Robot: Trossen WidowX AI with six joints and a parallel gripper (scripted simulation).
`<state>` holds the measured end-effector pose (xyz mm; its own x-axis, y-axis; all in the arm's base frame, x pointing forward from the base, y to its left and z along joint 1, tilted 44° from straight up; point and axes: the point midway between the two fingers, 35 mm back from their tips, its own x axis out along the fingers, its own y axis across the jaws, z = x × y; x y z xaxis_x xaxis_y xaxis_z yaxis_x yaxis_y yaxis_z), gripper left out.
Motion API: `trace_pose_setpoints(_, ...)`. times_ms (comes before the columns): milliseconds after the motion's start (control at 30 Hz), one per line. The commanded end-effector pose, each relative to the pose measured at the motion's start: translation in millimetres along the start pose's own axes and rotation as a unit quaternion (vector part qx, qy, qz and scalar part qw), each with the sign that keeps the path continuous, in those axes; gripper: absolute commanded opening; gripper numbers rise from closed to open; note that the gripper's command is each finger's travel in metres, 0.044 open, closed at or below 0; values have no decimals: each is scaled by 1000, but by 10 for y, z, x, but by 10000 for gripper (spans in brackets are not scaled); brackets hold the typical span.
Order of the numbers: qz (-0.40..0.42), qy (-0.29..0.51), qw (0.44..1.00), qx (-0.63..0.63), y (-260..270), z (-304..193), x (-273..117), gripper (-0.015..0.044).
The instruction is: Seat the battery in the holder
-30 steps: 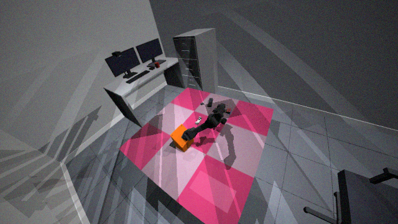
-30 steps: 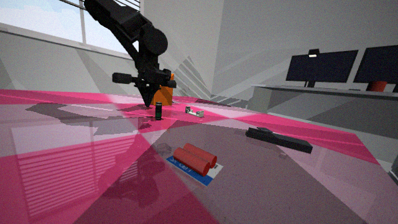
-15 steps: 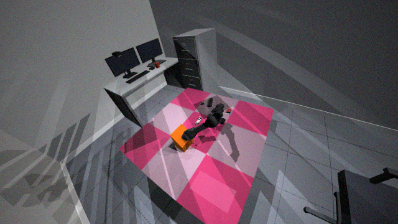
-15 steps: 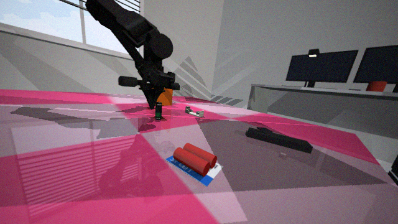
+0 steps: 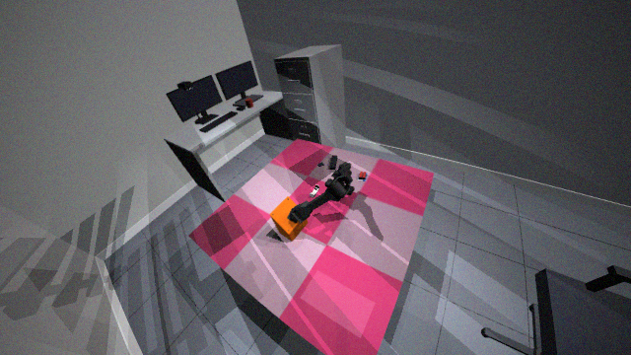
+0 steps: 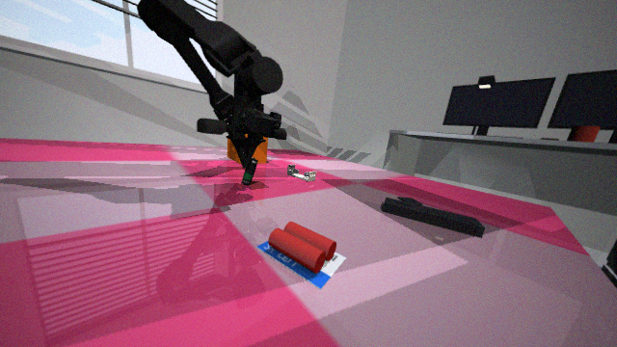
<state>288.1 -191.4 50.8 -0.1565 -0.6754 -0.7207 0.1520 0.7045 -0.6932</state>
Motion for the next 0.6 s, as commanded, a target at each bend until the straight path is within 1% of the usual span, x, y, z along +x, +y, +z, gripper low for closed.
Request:
trace_pose_setpoints(0,1,5,1000,-4,93,-26,27,0)
trace_pose_setpoints(567,0,5,1000,-4,292,-43,26,0)
